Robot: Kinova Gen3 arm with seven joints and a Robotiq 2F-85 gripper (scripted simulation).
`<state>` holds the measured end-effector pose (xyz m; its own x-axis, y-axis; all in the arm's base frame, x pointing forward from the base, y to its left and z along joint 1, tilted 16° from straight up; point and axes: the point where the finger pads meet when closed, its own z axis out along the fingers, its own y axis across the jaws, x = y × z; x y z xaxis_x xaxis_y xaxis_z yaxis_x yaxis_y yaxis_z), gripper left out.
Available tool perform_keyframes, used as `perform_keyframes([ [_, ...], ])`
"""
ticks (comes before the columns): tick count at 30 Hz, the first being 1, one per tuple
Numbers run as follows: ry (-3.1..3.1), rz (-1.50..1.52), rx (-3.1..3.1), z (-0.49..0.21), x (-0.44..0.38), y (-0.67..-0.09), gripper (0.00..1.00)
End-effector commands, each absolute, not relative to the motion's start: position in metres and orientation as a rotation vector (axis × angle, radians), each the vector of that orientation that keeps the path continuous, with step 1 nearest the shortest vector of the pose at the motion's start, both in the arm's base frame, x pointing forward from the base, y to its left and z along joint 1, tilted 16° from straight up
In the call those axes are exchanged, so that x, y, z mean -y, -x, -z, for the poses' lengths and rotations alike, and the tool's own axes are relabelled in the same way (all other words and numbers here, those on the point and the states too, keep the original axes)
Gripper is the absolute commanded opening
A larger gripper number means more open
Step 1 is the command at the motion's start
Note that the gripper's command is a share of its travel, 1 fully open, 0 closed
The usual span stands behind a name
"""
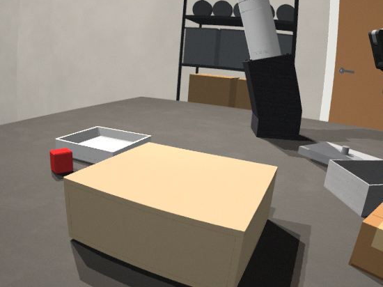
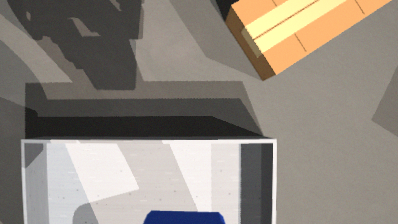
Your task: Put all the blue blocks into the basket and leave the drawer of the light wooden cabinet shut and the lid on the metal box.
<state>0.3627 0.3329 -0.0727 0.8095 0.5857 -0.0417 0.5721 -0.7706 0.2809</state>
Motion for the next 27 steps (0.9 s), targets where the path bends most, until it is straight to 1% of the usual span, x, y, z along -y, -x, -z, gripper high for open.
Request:
perform_keyframes([
  [1,-2.717,-0.072,-0.888,0.072,-0.334,-0.363,0.10],
  [18,-2.767,-0.085,-0.722,0.069,-0.322,-0.371,0.10],
  [27,-2.823,-0.105,-0.468,0.065,-0.303,-0.382,0.10],
])
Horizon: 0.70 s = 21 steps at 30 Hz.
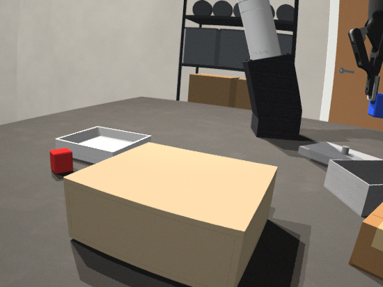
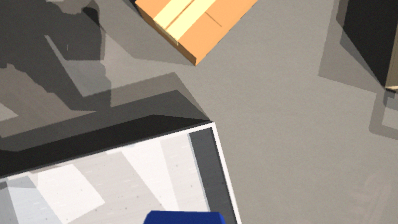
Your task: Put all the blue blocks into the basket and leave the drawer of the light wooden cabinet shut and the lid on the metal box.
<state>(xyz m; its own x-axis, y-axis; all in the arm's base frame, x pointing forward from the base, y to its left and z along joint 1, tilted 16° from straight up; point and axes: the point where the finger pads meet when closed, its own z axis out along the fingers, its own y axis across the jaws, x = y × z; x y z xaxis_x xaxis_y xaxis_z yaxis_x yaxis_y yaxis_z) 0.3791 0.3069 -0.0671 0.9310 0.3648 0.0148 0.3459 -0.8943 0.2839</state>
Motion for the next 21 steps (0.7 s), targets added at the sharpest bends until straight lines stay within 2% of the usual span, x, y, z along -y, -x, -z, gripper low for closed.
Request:
perform_keyframes([
  [1,-2.829,-0.108,-0.431,0.065,-0.301,-0.383,0.10],
  [21,-2.838,-0.187,0.510,0.049,-0.234,-0.418,0.10],
])
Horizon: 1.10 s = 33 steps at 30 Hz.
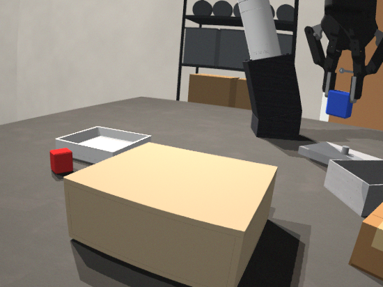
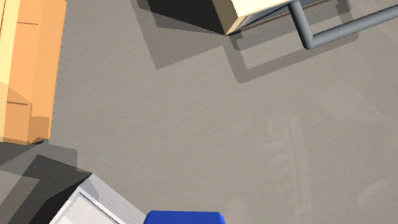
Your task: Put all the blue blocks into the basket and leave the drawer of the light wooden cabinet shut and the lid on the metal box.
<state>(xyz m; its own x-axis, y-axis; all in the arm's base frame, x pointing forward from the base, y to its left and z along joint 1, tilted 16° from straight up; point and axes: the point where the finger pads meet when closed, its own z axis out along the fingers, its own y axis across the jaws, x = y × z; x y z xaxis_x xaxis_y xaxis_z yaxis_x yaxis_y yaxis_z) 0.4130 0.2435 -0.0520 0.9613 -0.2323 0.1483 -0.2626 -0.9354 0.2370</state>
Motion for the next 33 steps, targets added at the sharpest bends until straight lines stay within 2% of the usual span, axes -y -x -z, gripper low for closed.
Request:
perform_keyframes([
  [1,-2.828,-0.193,0.576,0.047,-0.229,-0.420,0.10],
  [21,-2.403,-0.293,1.706,0.024,-0.143,-0.452,0.10],
  [33,-1.742,-0.357,2.472,0.003,-0.071,-0.470,0.10],
])
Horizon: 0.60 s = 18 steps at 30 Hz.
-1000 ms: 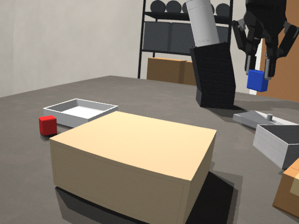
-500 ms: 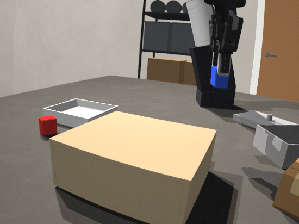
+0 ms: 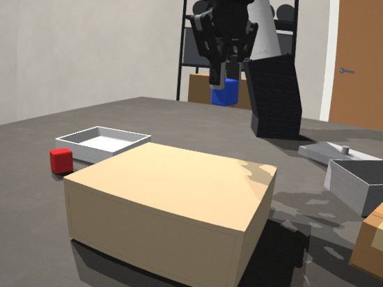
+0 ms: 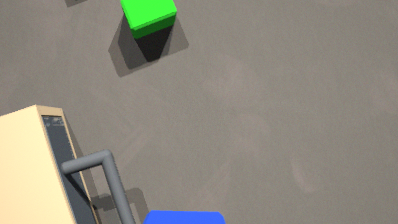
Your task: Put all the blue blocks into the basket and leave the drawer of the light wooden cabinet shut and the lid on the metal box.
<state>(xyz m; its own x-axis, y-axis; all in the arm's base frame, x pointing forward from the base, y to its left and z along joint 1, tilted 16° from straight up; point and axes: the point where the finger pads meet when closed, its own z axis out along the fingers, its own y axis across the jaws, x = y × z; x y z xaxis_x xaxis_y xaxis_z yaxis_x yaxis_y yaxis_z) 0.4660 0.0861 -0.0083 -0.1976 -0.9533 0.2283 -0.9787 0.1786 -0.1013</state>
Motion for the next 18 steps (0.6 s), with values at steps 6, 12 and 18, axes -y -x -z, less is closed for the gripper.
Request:
perform_keyframes([
  [6,-1.473,-0.373,2.676,-0.005,-0.047,-0.473,0.10],
  [12,-1.047,-0.388,2.921,-0.016,-0.013,-0.477,0.10],
  [18,-0.617,-0.394,3.090,-0.026,0.019,-0.479,0.10],
])
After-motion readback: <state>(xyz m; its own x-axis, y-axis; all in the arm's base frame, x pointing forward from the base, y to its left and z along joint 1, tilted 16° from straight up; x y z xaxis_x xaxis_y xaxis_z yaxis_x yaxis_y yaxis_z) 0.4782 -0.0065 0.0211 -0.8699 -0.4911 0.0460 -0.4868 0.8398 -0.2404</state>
